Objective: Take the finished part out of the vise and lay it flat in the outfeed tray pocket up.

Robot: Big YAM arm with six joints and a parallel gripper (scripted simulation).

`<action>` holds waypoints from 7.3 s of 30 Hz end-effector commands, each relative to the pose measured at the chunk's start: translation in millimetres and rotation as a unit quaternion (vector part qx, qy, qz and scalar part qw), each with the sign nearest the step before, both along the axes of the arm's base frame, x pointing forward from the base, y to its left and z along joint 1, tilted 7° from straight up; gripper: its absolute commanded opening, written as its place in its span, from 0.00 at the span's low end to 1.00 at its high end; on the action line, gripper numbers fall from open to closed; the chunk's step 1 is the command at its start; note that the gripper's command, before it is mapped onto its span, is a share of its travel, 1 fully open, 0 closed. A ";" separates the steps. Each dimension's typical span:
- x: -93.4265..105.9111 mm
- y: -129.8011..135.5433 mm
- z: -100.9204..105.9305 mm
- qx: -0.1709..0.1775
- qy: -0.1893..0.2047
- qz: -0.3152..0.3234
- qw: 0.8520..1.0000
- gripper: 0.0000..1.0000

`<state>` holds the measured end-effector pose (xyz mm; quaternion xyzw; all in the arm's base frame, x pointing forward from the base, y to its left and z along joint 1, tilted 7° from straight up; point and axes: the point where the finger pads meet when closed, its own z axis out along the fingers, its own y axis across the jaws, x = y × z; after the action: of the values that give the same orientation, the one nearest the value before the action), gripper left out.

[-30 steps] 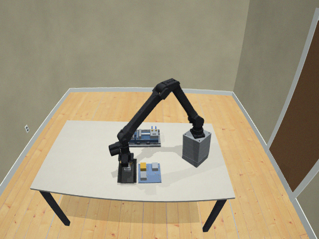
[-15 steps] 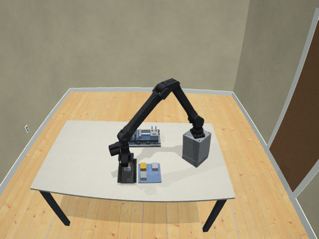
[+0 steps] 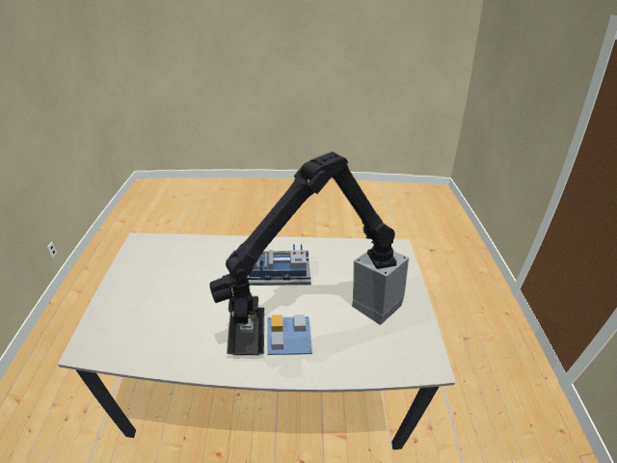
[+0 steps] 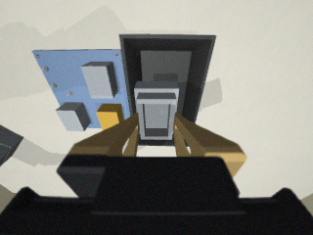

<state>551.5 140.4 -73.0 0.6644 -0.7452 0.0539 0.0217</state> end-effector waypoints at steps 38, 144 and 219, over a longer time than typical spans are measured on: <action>46.1 10.2 38.7 0.012 -0.044 -0.005 0.999 0.00; 51.0 1.2 -37.2 0.011 -0.041 0.001 0.999 0.00; 55.7 -0.9 -65.4 0.012 -0.046 0.001 0.999 0.00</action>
<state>572.0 132.9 -161.8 0.6625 -0.7467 0.0578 0.0141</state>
